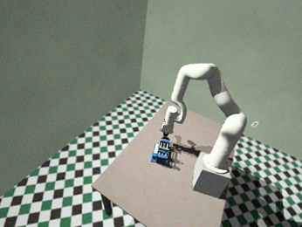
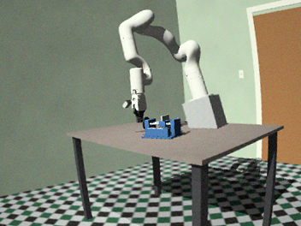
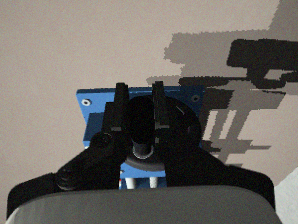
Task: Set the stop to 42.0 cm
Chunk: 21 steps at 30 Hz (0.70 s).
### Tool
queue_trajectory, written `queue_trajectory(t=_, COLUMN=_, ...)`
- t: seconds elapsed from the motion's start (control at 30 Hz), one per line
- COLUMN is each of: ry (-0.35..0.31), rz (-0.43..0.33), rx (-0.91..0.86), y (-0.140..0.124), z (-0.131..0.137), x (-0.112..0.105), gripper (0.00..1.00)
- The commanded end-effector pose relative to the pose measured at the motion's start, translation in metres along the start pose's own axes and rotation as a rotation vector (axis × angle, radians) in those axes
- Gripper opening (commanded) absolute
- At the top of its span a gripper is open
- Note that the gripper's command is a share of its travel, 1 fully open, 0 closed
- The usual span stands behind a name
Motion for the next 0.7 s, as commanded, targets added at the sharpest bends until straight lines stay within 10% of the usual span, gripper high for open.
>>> queue_trajectory(t=0.0, ry=-0.003, rz=0.000, rx=0.000, y=0.000, z=-0.011, x=0.007, gripper=0.06)
queue_trajectory(t=0.67, ry=-0.003, rz=0.000, rx=0.000, y=0.000, z=-0.012, x=0.041, gripper=0.06)
Point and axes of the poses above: the point where the finger pads meet when closed, its own x axis out along the fingers, its own z axis across the jaws, y = z × x, the point moved 1 cm from there along -x, back along the fingers, and after that the axes turned 1 degree about x, right-handed, at the moved point
